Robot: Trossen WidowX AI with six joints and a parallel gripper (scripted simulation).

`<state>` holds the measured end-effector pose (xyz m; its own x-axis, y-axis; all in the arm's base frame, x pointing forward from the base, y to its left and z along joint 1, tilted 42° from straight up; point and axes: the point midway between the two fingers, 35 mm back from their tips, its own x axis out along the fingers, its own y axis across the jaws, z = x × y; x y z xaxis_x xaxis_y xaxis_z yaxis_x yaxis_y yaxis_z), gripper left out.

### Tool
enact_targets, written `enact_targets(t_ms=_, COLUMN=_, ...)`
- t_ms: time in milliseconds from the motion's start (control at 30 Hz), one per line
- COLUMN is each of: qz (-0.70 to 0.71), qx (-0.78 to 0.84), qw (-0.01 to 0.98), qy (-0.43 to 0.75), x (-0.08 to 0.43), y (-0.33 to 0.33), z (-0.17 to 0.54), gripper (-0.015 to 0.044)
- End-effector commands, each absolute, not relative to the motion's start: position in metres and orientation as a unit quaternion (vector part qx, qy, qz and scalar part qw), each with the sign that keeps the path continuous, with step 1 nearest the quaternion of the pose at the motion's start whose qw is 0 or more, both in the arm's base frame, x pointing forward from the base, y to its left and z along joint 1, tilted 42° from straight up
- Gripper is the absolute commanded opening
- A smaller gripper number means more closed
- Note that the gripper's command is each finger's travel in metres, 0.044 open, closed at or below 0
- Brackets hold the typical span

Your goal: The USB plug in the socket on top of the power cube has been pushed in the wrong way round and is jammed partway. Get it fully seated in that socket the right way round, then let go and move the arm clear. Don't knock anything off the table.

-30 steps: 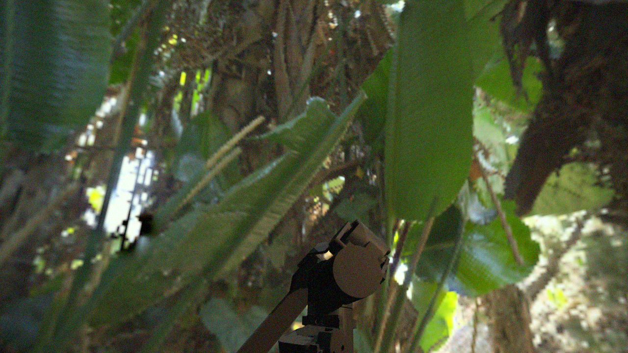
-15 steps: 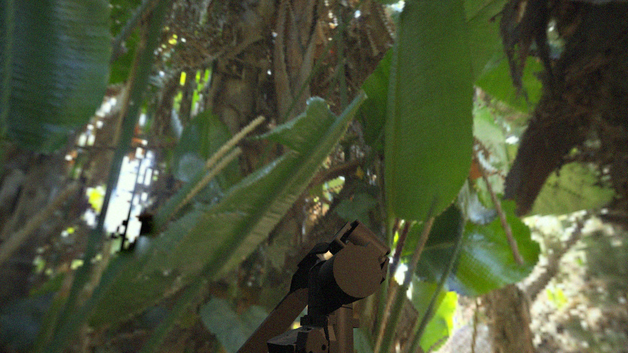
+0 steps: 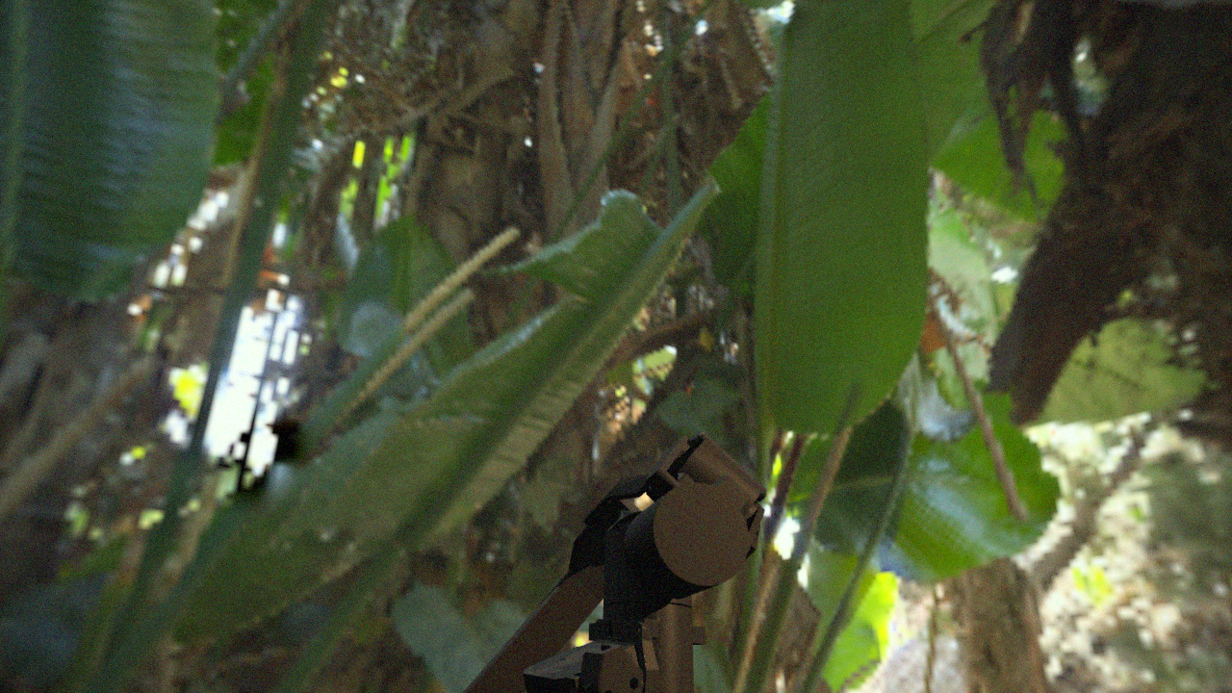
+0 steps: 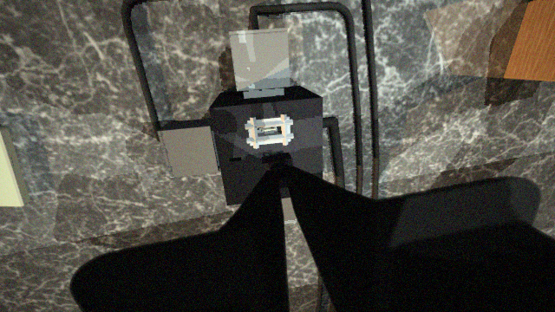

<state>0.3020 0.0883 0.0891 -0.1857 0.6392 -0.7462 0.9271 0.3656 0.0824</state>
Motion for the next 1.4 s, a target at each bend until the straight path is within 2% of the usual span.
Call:
enact_targets(t_ms=0, qz=-0.202, qx=0.528, qw=0.36, qy=0.742, x=0.3022, y=0.0882, z=0.0885, gripper=0.0)
enact_targets(t_ms=1367, qz=-0.215, qx=0.531, qw=0.358, qy=0.738, x=0.3018, y=0.0895, z=0.0832, gripper=0.0)
